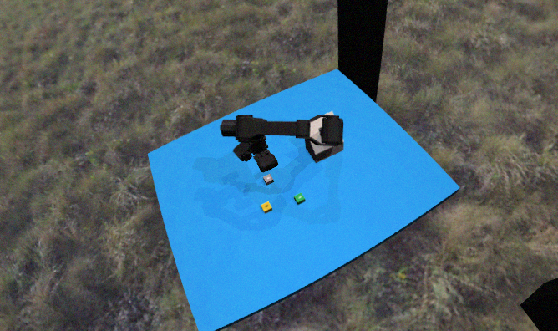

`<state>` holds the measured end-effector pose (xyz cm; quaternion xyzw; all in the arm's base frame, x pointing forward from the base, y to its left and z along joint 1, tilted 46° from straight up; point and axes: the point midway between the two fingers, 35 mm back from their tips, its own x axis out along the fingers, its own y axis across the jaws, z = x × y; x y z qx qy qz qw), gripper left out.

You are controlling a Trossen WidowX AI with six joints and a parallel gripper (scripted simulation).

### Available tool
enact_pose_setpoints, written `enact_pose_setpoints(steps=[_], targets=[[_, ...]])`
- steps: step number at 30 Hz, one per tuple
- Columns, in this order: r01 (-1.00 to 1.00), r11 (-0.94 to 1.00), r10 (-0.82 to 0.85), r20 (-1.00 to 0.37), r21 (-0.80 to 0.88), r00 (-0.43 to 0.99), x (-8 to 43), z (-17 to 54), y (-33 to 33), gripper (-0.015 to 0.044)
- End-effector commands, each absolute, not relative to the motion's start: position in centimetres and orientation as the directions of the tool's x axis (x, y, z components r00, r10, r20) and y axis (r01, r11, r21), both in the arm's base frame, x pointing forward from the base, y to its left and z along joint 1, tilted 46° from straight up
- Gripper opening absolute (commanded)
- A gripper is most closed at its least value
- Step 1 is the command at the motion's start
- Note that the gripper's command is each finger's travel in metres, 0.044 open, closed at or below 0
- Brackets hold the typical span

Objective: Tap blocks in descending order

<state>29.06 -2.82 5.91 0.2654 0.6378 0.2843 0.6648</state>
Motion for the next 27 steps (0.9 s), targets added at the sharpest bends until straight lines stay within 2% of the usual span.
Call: enact_pose_setpoints(steps=[1,13,19,24,27], targets=[[-0.040,0.703,0.711,-0.702,0.710,0.024,29.8,5.2,-4.5,0.0020],[-0.048,0.704,0.710,-0.704,0.709,0.019,33.6,-5.1,-14.5,0.0020],[-0.048,0.703,0.710,-0.704,0.709,0.018,33.7,-5.4,-14.4,0.0020],[-0.049,0.702,0.712,-0.702,0.710,0.019,33.9,-10.2,-9.5,0.0020],[-0.049,0.701,0.713,-0.701,0.711,0.019,33.8,-10.9,-8.8,0.0020]])
